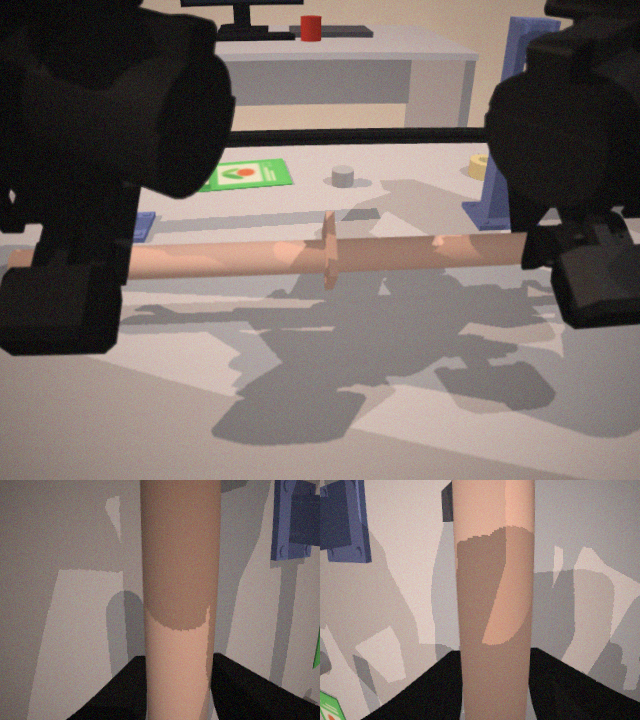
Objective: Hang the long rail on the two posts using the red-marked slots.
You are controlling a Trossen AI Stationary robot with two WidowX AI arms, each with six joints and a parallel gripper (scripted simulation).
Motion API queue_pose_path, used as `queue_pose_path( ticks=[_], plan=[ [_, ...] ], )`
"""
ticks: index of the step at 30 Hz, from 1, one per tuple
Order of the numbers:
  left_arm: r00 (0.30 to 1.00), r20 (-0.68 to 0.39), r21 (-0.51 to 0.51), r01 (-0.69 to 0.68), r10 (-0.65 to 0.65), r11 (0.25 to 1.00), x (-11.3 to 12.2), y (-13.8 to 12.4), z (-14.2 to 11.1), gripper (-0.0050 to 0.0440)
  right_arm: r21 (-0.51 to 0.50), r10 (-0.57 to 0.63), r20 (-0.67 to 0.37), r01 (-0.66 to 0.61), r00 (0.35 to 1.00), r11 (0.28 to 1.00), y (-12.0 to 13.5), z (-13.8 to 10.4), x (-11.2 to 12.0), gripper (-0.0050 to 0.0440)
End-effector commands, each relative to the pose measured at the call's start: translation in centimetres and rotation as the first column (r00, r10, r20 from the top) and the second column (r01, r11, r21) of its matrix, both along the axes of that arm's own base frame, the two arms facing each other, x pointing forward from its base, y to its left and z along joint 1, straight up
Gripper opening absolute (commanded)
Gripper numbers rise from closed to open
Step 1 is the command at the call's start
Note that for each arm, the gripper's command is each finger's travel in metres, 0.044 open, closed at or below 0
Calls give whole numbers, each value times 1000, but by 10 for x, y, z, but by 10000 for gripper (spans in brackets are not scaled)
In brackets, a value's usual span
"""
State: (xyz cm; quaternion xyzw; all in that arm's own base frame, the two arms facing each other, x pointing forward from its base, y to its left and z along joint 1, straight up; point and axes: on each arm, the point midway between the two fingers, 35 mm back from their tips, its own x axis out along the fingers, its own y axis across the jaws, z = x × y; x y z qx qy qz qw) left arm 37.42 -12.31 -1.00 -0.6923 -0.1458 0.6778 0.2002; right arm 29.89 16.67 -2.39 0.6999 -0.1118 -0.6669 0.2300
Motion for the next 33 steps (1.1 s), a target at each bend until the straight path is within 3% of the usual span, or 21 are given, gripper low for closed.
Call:
queue_pose_path(
  ticks=[1, 9, 33],
  plan=[
    [1000, -2, 40, -3, 3, 999, 1, -2, -2, 0, -45, 0, -1, 0, 1000, 999, 1, -1, 0, 0],
    [1000, 5, 116, -1, 1, 993, 1, -4, -3, 0, -120, 2, 13, -1, 1000, 993, 4, -2, -1, 0],
    [993, 121, 93, -14, 3, 996, -1, -4, -38, 0, -119, -1, -95, -10, 996, 993, 4, -2, 2, 0]
  ],
)
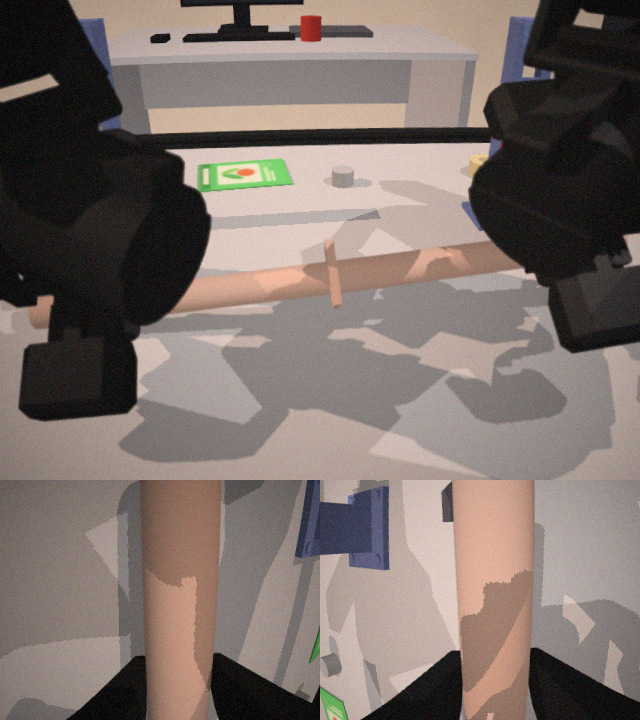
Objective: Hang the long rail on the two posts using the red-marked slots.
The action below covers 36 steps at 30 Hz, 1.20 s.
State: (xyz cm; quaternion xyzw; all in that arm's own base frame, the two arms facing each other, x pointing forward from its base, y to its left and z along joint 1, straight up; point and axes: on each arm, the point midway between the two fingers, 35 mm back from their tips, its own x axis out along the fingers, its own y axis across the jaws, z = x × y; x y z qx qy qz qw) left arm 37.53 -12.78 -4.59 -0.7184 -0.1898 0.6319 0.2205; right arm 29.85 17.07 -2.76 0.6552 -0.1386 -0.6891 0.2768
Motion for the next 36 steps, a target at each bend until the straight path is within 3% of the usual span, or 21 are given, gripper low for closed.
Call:
queue_pose_path(
  ticks=[1, 6, 10, 12, 26, 36],
  plan=[
    [1000, 11, 3, 0, 0, 1000, -2, 1, -2, 0, -2, -1, -6, 1, 1000, 1000, 0, 2, 2, 0],
    [1000, 11, 3, 0, 0, 1000, 0, 0, -3, 0, -2, -1, -6, 1, 1000, 1000, 0, 0, 1, 0],
    [1000, 11, 3, 0, 0, 1000, 0, 0, -3, 96, -2, -1, -6, 1, 1000, 1000, 0, 0, 1, 0],
    [1000, 11, 3, 0, 0, 1000, 0, 0, -3, 96, -2, -1, -6, 1, 1000, 1000, 0, 0, 1, 0],
    [1000, 11, 3, 0, 0, 1000, 0, 0, -2, 432, -2, -1, -6, 1, 1000, 1000, 0, 0, 1, 0],
    [1000, 11, 3, 0, 0, 1000, 0, 0, -2, 440, -2, -1, -6, 1, 1000, 1000, 0, 0, 1, 0]
  ],
)
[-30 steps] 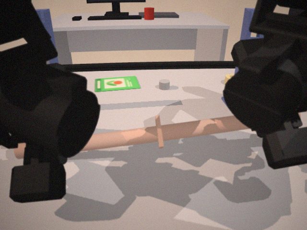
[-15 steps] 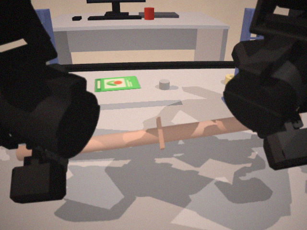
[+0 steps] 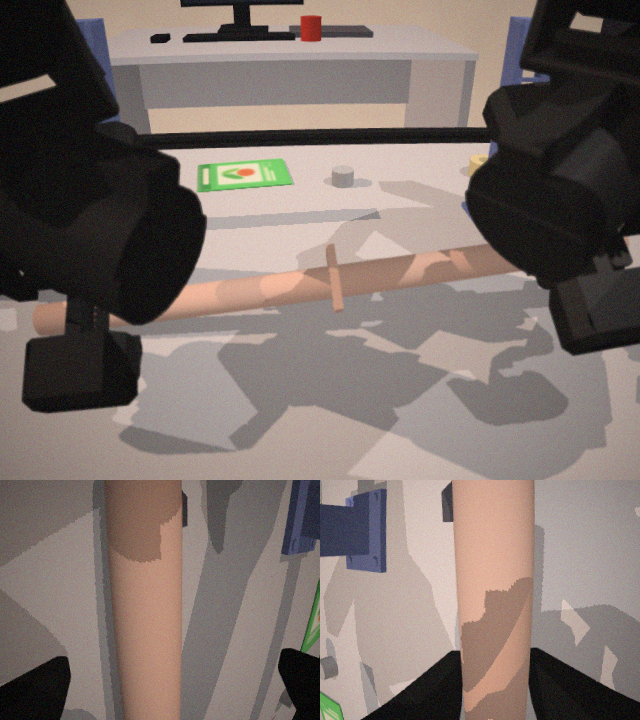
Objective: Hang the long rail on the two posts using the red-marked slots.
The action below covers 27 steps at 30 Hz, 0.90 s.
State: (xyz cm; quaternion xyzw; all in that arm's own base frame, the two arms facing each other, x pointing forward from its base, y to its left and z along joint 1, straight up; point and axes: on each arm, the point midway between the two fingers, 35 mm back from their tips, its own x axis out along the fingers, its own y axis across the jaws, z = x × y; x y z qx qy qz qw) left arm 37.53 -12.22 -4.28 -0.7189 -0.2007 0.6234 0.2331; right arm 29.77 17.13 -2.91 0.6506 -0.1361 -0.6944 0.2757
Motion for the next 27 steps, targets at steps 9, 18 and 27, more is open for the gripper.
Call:
queue_pose_path(
  ticks=[9, 18, 27],
  plan=[
    [1000, -2, -32, -5, 5, 999, 0, -5, -5, 440, -6, 2, 9, -2, 1000, 1000, -1, 1, 1, 0],
    [1000, -2, -32, -5, 5, 999, -6, -22, 22, 440, -6, 2, 9, -2, 1000, 1000, -1, 1, 1, 0],
    [1000, -2, -31, -5, 5, 1000, -10, -31, 37, 440, -6, 2, 9, -2, 1000, 1000, -1, 1, 1, 0]
  ],
)
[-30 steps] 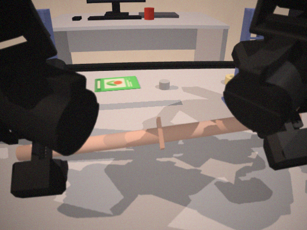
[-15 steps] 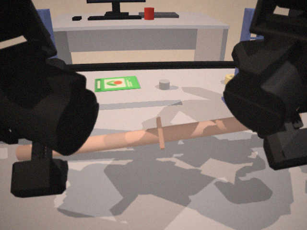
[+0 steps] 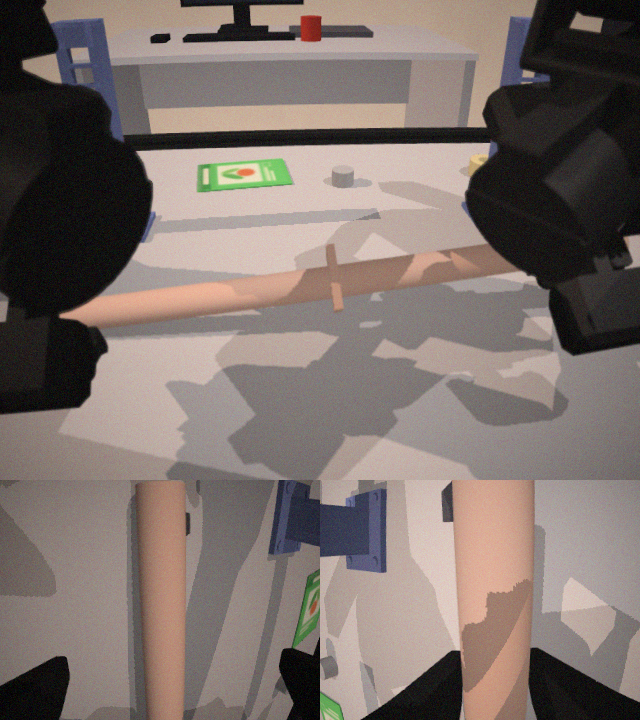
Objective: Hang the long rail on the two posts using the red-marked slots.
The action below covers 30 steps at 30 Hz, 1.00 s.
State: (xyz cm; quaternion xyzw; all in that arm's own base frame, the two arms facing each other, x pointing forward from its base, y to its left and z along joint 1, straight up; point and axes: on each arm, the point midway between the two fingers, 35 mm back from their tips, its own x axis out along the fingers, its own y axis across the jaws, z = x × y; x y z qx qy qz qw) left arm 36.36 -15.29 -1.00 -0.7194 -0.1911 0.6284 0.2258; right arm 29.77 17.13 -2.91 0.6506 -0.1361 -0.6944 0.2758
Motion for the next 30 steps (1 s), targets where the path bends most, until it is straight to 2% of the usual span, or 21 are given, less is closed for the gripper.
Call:
queue_pose_path(
  ticks=[1, 8, 15, 17, 22, 30],
  plan=[
    [1000, 6, -6, -7, 7, 1000, 2, -1, 4, 440, -6, 2, 8, -2, 1000, 1000, -1, 1, 1, 0],
    [1000, 6, -6, -7, 7, 1000, 4, -2, 3, 440, -6, 2, 8, -2, 1000, 1000, -1, 1, 1, 0],
    [999, -34, -121, -23, 19, 992, 5, 9, -3, 272, -6, 1, 8, -1, 1000, 1000, -1, 1, 1, 0],
    [999, -34, -121, -23, 19, 992, 5, 9, -3, 272, -6, 1, 8, -1, 1000, 1000, -1, 1, 1, 0],
    [998, -58, -227, -28, 16, 974, 6, 17, -7, 160, -5, 1, 8, -1, 1000, 1000, -1, 1, 1, 0],
    [998, -65, -392, -15, -11, 920, 8, 29, -10, 160, -5, 0, 8, 0, 1000, 1000, -1, 1, 1, 0]
  ],
)
